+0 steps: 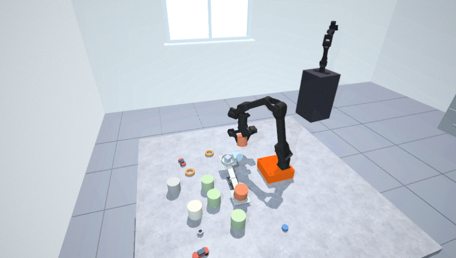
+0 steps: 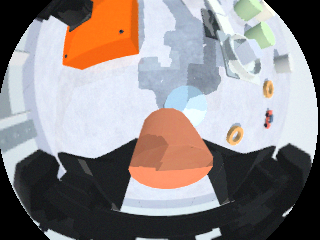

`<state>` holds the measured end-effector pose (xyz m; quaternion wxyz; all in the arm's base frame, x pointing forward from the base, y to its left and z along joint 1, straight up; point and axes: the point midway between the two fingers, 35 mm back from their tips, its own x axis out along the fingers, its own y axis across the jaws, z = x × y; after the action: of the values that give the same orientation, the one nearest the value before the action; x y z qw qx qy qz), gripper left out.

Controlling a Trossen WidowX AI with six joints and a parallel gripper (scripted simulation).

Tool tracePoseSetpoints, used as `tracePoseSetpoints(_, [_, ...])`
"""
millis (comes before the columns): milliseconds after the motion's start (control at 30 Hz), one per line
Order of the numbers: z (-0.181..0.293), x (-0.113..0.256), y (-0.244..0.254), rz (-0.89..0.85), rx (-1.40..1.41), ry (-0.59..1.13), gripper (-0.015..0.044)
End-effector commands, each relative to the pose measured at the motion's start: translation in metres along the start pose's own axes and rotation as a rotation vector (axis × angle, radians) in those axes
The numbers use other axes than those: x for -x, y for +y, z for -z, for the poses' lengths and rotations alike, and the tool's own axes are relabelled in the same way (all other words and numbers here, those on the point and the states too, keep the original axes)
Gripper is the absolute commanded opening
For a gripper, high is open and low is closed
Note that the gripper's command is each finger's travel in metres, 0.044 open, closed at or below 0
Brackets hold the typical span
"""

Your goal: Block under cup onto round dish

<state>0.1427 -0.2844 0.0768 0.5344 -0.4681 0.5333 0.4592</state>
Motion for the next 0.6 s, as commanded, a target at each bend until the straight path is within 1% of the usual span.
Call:
tracePoseSetpoints(0, [0.007, -0.004, 0.016, 0.002, 0.002, 0.013, 0.0])
tracePoseSetpoints(300, [0.016, -0.017, 0.048, -0.001, 0.003, 0.016, 0.0])
tracePoseSetpoints(433, [0.016, -0.019, 0.048, -0.001, 0.003, 0.016, 0.0])
tracePoseSetpoints(567, [0.017, -0.033, 0.048, -0.001, 0.003, 0.016, 0.0])
